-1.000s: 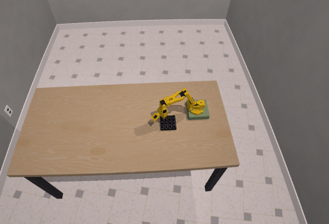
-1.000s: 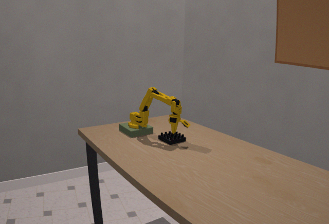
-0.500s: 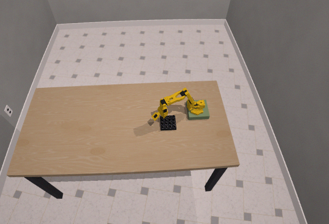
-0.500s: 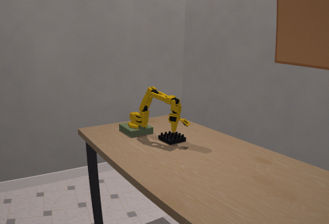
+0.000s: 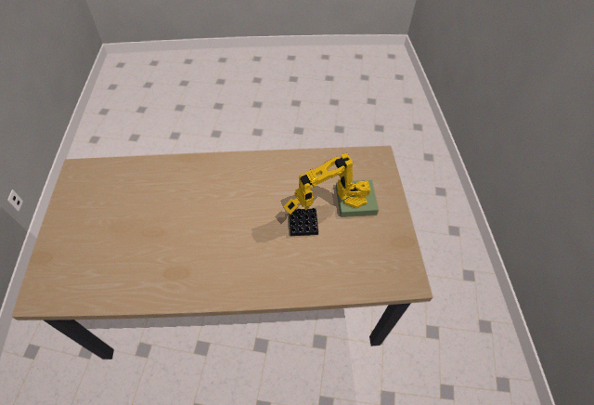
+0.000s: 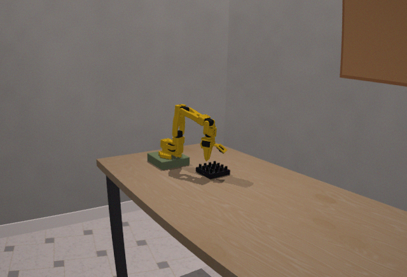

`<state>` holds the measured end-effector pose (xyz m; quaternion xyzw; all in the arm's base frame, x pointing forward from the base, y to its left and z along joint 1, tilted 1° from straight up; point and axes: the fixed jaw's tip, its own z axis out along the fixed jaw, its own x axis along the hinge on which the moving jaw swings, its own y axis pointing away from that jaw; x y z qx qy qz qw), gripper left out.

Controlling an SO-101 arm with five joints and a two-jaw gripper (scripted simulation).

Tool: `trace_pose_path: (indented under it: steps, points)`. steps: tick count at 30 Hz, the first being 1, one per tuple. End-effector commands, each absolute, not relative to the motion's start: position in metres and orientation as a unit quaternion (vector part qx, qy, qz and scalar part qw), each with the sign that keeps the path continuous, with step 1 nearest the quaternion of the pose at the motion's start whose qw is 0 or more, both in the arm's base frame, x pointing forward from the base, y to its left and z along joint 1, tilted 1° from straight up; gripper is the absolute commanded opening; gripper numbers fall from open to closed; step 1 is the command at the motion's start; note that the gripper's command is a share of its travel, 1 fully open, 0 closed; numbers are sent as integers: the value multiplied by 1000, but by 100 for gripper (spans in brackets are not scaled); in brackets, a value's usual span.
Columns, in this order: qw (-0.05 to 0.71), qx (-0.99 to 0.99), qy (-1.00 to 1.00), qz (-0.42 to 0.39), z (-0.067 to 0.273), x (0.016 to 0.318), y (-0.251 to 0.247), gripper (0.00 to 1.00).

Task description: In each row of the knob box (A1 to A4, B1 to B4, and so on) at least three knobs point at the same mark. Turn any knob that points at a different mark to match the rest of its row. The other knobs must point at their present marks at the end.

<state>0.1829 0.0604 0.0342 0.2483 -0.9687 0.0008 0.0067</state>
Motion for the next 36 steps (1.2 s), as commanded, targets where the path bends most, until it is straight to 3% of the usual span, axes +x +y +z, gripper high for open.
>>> trace_pose_path:
  steps: [1,20,36]
  points:
    - [-6,243,-970,0,34,168,56,8]
    - [-6,255,-967,0,32,159,53,8]
    - [-6,385,-923,1,32,157,52,8]
